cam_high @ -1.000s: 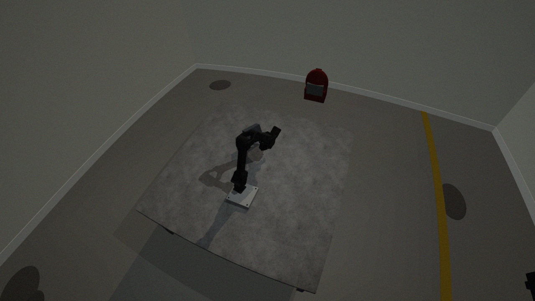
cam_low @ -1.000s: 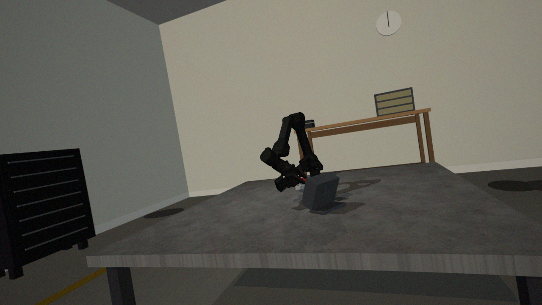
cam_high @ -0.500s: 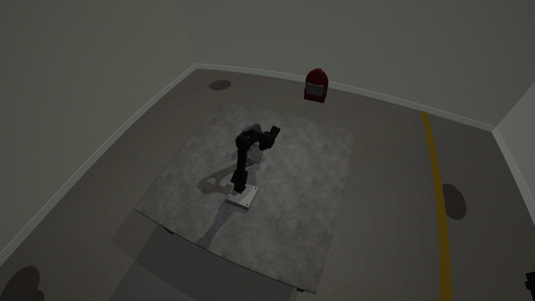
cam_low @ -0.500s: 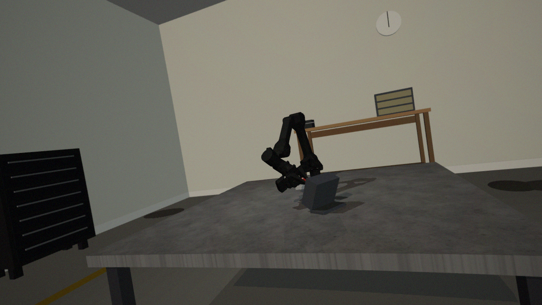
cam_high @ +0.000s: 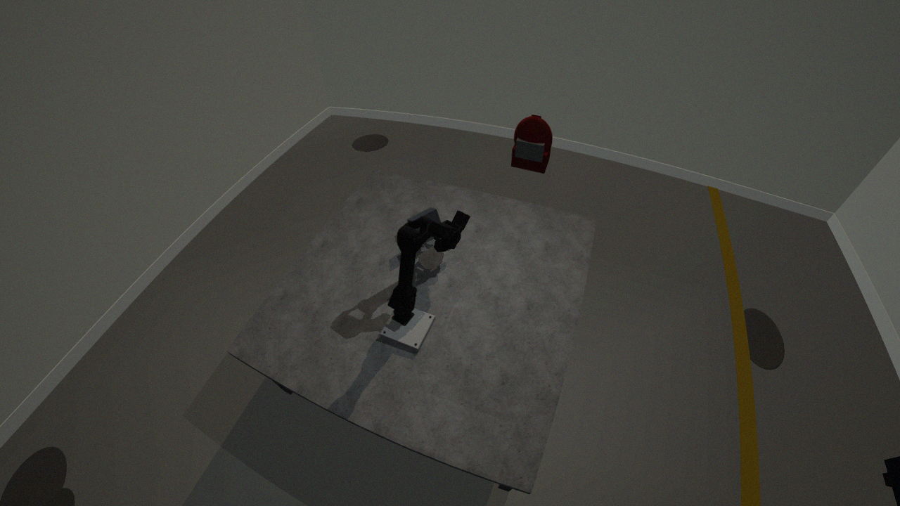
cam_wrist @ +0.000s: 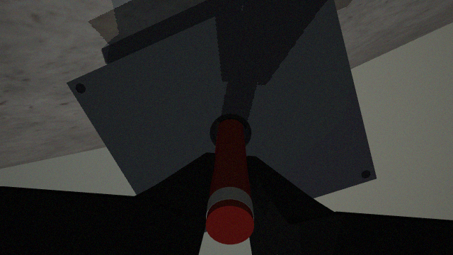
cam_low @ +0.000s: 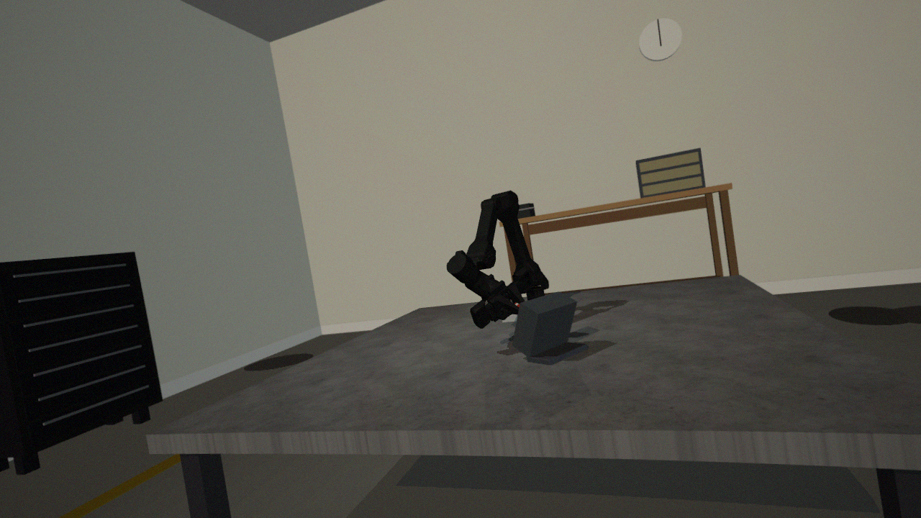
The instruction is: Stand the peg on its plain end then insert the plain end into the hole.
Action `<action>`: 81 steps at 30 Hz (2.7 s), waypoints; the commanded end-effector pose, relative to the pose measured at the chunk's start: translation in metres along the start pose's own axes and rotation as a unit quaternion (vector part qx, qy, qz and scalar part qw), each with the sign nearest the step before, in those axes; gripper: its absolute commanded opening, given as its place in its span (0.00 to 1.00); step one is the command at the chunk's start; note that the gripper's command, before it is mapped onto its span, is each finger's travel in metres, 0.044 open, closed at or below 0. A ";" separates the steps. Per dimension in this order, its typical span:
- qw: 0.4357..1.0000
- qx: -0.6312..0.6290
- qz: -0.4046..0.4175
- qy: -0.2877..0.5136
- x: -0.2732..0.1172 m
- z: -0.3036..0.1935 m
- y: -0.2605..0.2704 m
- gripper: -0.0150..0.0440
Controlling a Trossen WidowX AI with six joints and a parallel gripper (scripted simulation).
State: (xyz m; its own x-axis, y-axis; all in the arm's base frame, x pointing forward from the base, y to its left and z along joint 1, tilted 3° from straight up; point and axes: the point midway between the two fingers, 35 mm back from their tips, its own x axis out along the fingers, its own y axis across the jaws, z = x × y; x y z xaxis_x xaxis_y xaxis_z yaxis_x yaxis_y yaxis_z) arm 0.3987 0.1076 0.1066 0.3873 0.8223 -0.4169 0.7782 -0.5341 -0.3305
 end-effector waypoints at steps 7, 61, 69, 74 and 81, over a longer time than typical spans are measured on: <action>1.000 0.003 -0.001 -0.001 0.008 0.001 0.000 0.25; 1.000 0.001 0.001 -0.007 -0.012 0.002 0.004 1.00; 1.000 0.002 0.001 -0.010 -0.024 0.003 0.006 1.00; 1.000 0.003 0.001 -0.011 -0.032 0.004 0.007 1.00; 1.000 0.005 0.001 -0.012 -0.043 0.004 0.008 1.00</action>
State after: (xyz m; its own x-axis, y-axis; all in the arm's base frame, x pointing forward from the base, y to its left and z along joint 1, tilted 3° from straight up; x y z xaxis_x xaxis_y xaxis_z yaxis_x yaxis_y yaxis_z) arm 0.3870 0.0723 0.1137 0.3730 0.8160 -0.4417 0.7690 -0.5382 -0.3449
